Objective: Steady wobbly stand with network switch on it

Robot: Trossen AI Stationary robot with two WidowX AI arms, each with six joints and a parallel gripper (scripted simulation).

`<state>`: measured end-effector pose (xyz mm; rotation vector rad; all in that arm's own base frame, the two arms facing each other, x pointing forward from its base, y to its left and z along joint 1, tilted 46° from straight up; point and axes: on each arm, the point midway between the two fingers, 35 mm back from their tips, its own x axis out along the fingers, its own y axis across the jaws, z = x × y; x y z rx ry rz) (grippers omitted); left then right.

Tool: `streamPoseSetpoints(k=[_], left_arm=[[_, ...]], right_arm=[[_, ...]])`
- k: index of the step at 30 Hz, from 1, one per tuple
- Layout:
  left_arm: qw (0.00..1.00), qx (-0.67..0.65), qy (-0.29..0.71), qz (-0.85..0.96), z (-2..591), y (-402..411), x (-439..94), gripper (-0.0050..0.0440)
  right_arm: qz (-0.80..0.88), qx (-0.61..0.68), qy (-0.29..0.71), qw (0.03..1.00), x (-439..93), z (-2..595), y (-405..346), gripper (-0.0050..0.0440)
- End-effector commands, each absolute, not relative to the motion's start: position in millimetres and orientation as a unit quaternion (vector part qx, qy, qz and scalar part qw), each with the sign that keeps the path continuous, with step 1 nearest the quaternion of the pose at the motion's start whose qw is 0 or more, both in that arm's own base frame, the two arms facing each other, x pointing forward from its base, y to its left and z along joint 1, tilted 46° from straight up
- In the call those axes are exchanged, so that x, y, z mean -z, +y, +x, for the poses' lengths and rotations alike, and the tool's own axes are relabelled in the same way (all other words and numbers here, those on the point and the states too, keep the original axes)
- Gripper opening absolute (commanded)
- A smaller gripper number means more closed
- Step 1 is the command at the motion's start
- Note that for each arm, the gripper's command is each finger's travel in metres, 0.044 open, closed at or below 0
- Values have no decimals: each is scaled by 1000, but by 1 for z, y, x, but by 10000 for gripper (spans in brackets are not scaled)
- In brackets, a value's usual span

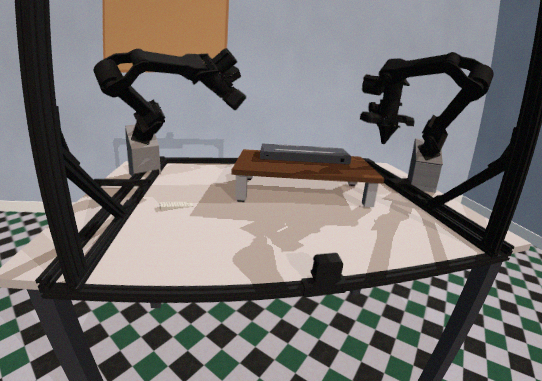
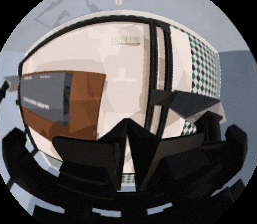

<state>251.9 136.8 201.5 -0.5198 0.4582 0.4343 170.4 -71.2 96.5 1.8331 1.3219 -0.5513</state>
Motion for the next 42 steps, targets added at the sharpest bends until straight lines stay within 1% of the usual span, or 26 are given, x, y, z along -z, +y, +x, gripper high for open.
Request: streamPoseSetpoints(k=[1, 5, 10, 16, 17, 20, 24, 27, 30, 33, 34, 37, 42], left_arm=[[934, -223, 186, -210, 256, 147, -218, 0], [956, -257, 94, -108, 262, 169, -263, 0], [951, -309, -19, 3, 254, 187, -323, 0], [950, -311, -24, 8, 254, 187, -323, 0], [957, -286, 28, -43, 256, 178, -301, 0], [951, -249, 126, -132, 259, 165, -250, 0], [927, -225, 207, -219, 248, 136, -191, 0], [894, -211, 268, -290, 231, 108, -157, 0], [853, -187, 331, -359, 231, 108, -157, 0], [847, -184, 337, -367, 231, 108, -157, 0], [861, -200, 318, -342, 229, 105, -151, 0], [779, -182, 402, -445, 207, 74, -127, 0], [666, -177, 469, -552, 167, 19, -121, 0]], right_arm=[[723, 218, 522, 396, -96, 170, -71, 0], [723, 218, 522, 396, -96, 170, -71, 0], [723, 218, 522, 396, -96, 170, -71, 0], [723, 218, 522, 396, -96, 170, -71, 0], [723, 218, 522, 396, -96, 170, -71, 0], [723, 218, 522, 396, -96, 170, -71, 0], [723, 218, 522, 396, -96, 170, -71, 0], [723, 218, 522, 396, -96, 170, -71, 0], [723, 218, 522, 396, -96, 170, -71, 0], [723, 218, 522, 396, -96, 170, -71, 0], [723, 218, 522, 396, -96, 170, -71, 0], [723, 218, 522, 396, -96, 170, -71, 0], [723, 218, 522, 396, -96, 170, -71, 0]])
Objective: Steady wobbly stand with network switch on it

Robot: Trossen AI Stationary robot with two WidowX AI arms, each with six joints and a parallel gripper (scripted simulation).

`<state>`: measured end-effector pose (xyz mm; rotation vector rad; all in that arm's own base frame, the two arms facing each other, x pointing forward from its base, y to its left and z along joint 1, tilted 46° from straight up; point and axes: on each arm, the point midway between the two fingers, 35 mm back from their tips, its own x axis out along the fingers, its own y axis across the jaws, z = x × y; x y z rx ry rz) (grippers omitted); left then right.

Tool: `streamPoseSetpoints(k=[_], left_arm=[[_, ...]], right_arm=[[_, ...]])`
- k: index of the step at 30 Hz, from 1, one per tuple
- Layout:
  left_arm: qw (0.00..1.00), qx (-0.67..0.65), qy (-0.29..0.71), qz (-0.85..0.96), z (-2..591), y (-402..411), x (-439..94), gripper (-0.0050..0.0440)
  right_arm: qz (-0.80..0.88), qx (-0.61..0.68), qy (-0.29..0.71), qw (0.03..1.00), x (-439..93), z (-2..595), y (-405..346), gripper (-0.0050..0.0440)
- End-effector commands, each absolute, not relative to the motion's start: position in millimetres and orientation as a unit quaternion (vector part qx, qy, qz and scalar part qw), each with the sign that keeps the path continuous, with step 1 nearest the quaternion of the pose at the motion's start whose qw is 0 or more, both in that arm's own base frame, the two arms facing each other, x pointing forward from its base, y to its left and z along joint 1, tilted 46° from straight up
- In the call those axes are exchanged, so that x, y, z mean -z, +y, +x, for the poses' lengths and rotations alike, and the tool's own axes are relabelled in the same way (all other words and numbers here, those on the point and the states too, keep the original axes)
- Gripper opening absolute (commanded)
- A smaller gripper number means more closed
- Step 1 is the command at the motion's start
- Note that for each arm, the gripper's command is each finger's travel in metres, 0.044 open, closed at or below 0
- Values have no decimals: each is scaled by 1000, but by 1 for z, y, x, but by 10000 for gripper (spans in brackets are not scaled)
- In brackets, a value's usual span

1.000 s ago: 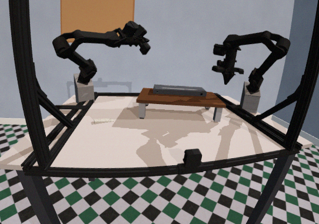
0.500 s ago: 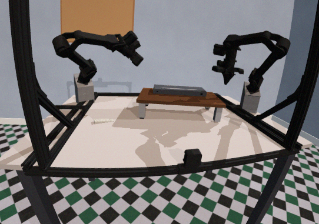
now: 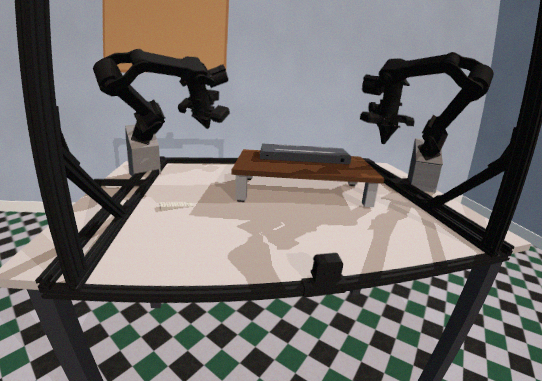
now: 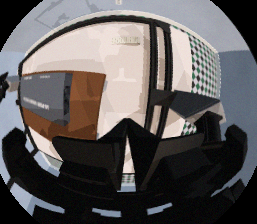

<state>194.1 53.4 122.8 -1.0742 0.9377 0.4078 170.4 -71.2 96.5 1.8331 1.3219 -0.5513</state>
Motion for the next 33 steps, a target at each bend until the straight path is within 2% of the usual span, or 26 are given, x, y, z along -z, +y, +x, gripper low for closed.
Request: streamPoseSetpoints(k=[1, 6, 8, 9, 16, 25, 26, 33], left_arm=[[640, -177, 481, -573, 161, 8, -125, 0], [522, -168, 525, -651, 154, -2, -130, 0], [528, -169, 523, -647, 154, -2, -130, 0], [620, -179, 489, -587, 167, 13, -123, 0], [488, -171, 536, -667, 151, -8, -132, 0], [491, -171, 532, -669, 147, -15, -140, 0], [589, -177, 505, -606, 162, 7, -123, 0], [472, -170, 540, -676, 150, -9, -133, 0]], right_arm=[[723, 218, 522, 396, -96, 170, -71, 0], [723, 218, 522, 396, -96, 170, -71, 0], [723, 218, 522, 396, -96, 170, -71, 0], [723, 218, 522, 396, -96, 170, -71, 0], [723, 218, 522, 396, -96, 170, -71, 0], [723, 218, 522, 396, -96, 170, -71, 0], [723, 218, 522, 396, -96, 170, -71, 0], [723, 218, 522, 396, -96, 170, -71, 0]])
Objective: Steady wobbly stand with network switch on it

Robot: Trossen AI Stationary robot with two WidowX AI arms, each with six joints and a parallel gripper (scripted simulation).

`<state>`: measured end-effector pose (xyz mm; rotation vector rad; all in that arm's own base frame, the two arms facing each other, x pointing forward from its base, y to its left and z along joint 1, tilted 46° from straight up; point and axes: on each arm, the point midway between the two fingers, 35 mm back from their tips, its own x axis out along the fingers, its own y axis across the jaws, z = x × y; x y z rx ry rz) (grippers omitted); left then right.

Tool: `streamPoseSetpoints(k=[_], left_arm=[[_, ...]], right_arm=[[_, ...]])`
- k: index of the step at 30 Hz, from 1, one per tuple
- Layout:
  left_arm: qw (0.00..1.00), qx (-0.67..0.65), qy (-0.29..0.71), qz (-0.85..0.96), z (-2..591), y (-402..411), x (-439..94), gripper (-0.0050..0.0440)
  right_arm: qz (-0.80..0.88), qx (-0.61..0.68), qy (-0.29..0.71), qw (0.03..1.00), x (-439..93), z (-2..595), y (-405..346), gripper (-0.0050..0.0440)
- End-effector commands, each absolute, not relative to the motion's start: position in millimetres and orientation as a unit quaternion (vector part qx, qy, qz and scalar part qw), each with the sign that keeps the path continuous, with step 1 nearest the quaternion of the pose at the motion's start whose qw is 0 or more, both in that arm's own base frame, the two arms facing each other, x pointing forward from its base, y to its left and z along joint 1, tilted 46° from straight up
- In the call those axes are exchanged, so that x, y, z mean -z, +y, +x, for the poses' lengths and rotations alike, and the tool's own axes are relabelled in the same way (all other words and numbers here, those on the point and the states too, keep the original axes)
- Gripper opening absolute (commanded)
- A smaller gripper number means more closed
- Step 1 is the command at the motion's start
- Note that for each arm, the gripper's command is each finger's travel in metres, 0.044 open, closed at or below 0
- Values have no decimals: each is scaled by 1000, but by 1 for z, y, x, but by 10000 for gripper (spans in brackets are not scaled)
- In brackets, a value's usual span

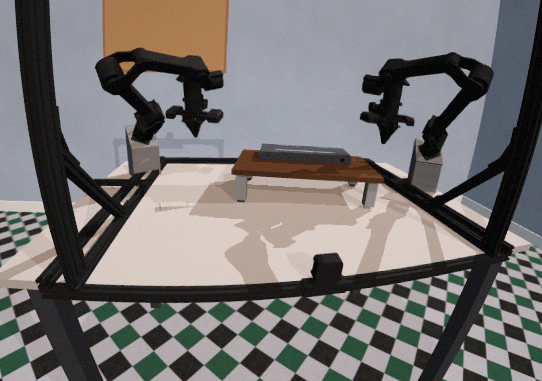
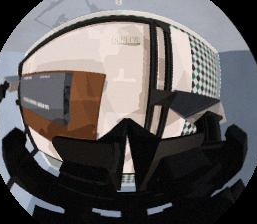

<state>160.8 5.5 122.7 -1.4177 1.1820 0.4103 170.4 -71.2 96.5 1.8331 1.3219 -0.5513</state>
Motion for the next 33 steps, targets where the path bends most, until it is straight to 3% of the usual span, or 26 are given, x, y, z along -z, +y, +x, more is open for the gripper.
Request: streamPoseSetpoints(k=[1, 9, 10, 18, 26, 27, 33], left_arm=[[470, -169, 539, -678, 148, -11, -135, 0], [471, -169, 537, -679, 147, -15, -140, 0], [572, -175, 512, -616, 159, 3, -123, 0], [462, -169, 541, -682, 148, -12, -135, 0], [463, -169, 539, -683, 147, -15, -140, 0], [565, -175, 515, -620, 158, 2, -124, 0], [479, -170, 539, -672, 150, -9, -132, 0]], right_arm=[[723, 218, 522, 396, -96, 170, -71, 0], [723, 218, 522, 396, -96, 170, -71, 0], [723, 218, 522, 396, -96, 170, -71, 0], [723, 218, 522, 396, -96, 170, -71, 0], [723, 218, 522, 396, -96, 170, -71, 0], [723, 218, 522, 396, -96, 170, -71, 0], [723, 218, 522, 396, -96, 170, -71, 0]])
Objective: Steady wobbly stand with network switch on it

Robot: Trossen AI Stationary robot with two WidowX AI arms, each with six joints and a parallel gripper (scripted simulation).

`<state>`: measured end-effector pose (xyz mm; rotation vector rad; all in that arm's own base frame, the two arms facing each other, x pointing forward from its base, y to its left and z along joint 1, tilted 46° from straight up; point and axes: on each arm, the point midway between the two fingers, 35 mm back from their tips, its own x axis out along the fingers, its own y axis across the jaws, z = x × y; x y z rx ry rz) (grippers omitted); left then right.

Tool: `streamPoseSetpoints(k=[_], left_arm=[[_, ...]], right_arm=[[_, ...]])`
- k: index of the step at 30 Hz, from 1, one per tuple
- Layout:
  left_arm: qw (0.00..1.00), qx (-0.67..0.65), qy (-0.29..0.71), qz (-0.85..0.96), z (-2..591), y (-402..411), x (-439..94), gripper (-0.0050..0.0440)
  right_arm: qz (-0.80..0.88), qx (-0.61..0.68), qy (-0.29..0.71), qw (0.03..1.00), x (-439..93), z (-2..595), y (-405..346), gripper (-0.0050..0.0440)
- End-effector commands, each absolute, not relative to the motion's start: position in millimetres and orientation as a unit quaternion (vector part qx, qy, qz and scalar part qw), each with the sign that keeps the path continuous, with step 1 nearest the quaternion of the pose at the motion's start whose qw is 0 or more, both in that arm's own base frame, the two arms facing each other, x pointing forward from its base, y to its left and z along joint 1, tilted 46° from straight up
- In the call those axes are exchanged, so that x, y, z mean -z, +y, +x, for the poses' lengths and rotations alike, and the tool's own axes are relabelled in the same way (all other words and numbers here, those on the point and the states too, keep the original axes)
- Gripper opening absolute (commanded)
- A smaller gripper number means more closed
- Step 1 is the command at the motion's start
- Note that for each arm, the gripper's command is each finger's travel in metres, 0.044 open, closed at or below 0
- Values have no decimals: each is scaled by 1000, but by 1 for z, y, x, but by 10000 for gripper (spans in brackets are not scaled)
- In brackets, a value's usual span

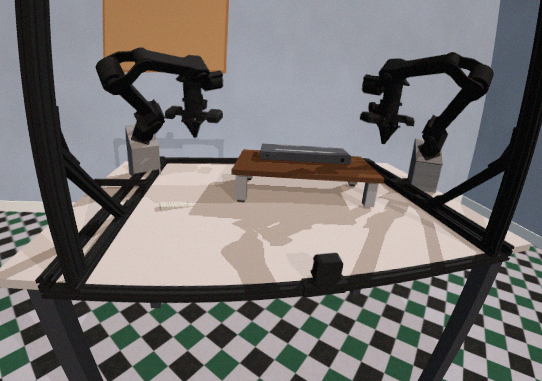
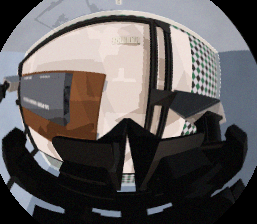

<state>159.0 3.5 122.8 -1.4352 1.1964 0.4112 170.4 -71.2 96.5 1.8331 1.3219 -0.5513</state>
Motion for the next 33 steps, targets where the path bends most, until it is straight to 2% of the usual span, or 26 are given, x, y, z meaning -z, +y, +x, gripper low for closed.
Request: streamPoseSetpoints(k=[1, 10, 11, 20, 27, 28, 33], left_arm=[[464, -169, 541, -680, 149, -11, -134, 0], [460, -169, 540, -684, 147, -15, -140, 0], [564, -175, 516, -621, 158, 2, -124, 0], [458, -168, 542, -684, 148, -12, -136, 0], [458, -168, 541, -685, 147, -14, -138, 0], [567, -175, 514, -619, 158, 2, -123, 0], [530, -173, 527, -642, 154, -3, -126, 0]], right_arm=[[723, 218, 522, 396, -96, 170, -71, 0], [723, 218, 522, 396, -96, 170, -71, 0], [723, 218, 522, 396, -96, 170, -71, 0], [723, 218, 522, 396, -96, 170, -71, 0], [723, 218, 522, 396, -96, 170, -71, 0], [723, 218, 522, 396, -96, 170, -71, 0], [723, 218, 522, 396, -96, 170, -71, 0]])
